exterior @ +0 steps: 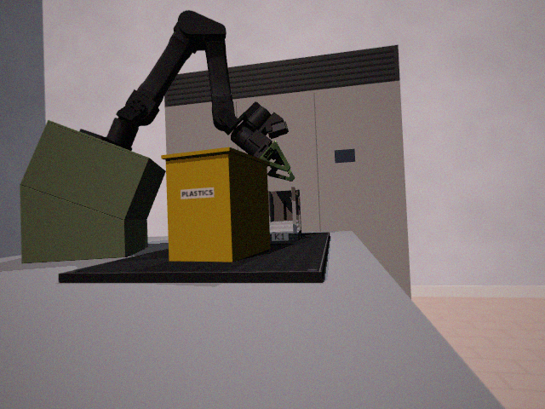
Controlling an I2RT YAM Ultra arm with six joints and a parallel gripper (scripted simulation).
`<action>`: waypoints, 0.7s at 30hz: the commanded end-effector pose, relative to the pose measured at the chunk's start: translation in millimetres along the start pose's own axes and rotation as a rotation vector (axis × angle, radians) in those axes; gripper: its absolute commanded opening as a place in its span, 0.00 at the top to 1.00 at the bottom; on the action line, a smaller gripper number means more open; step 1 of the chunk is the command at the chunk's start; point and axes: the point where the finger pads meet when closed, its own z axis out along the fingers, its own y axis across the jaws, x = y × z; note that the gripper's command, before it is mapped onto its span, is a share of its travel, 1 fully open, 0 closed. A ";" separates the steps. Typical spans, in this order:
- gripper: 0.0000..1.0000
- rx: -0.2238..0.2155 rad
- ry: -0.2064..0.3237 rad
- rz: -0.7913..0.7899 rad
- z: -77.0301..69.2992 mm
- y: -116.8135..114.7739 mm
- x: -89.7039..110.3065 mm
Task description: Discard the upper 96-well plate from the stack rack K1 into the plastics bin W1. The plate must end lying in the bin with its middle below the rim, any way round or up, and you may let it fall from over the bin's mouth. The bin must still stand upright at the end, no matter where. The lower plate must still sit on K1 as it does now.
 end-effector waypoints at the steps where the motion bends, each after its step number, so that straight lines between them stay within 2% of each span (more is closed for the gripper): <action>1: 0.00 -0.014 0.009 -0.050 4.7 7.6 -7.7; 4: 0.00 -0.033 0.047 -0.141 9.7 15.0 -8.7; 14: 0.00 -0.109 0.167 -0.417 13.6 24.2 -8.9; 16: 0.00 -0.109 0.167 -0.417 13.6 24.2 -8.9; 21: 0.00 -0.165 0.228 -0.562 13.4 31.3 -9.6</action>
